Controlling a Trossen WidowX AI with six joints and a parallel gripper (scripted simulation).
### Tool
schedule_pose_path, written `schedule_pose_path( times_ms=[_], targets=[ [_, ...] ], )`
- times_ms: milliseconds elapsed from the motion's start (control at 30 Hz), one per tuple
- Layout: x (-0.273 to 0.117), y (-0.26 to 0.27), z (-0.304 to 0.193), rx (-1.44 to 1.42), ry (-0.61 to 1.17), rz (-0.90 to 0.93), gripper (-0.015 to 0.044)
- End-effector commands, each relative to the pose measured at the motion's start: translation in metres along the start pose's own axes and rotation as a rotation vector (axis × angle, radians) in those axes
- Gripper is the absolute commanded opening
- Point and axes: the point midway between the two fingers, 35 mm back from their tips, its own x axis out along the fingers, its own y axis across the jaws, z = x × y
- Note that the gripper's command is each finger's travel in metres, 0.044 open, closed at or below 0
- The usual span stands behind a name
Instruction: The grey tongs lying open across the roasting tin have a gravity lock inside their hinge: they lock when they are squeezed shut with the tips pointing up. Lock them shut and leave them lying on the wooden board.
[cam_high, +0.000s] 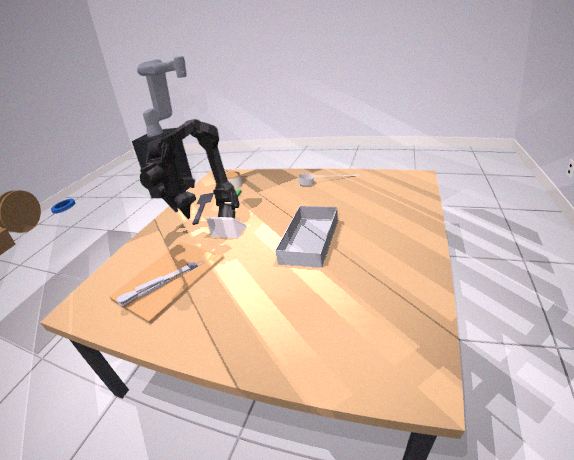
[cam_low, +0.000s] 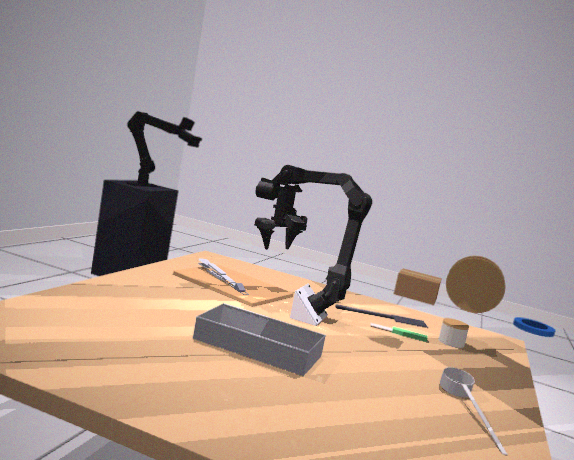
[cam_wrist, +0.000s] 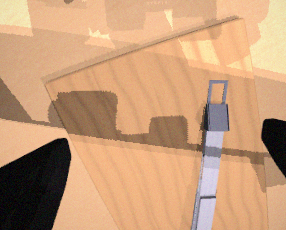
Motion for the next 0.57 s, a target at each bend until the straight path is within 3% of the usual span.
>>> schedule_pose_path(
  times_ms=[0, 533],
  targets=[
    [-0.026, -0.0007, -0.0015, 0.004, 0.019, -0.01, 0.044],
    [-0.0277, -0.0006, -0.0014, 0.004, 0.02, -0.01, 0.044]
  ],
)
